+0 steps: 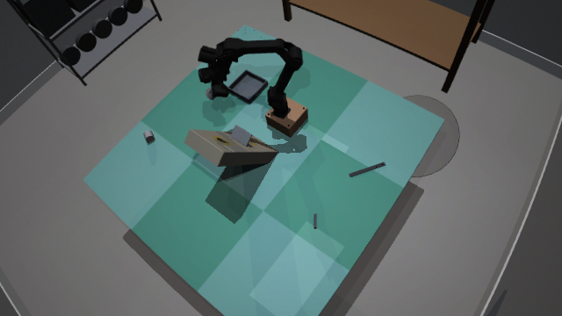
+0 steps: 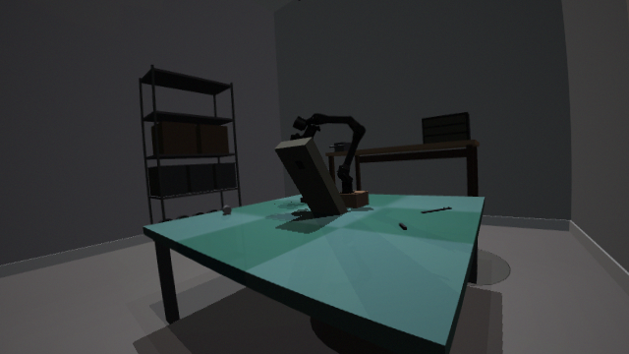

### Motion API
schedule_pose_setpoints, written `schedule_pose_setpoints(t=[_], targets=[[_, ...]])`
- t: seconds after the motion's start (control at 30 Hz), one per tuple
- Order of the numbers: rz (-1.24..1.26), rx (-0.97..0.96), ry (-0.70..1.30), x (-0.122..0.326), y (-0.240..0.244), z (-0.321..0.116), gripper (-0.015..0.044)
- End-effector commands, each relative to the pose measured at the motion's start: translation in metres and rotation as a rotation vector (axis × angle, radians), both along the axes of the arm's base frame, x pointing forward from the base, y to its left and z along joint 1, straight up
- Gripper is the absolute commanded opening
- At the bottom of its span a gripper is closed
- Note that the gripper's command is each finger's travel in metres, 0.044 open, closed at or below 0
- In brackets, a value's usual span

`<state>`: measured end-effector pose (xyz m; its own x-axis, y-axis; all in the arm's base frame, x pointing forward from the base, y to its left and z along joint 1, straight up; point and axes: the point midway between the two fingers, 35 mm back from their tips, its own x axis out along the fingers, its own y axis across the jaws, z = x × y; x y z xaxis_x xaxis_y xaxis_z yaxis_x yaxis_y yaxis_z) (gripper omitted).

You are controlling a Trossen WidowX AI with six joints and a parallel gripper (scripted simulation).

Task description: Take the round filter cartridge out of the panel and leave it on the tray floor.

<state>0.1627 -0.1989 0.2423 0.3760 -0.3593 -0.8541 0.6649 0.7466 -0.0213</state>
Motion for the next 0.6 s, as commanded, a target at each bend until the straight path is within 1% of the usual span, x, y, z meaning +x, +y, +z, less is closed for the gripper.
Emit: schedule_pose_setpoints(t=[0.0,0.37,0.57], targets=[[-0.125,-0.003,-0.004,-0.017,-0.015,-0.005,0.0],[-0.433,0.003,-0.017,-0.062,-0.045,-0.016,0.0],[-0.451,0.003,-0.018,-0.065,-0.047,-0.017,0.0]])
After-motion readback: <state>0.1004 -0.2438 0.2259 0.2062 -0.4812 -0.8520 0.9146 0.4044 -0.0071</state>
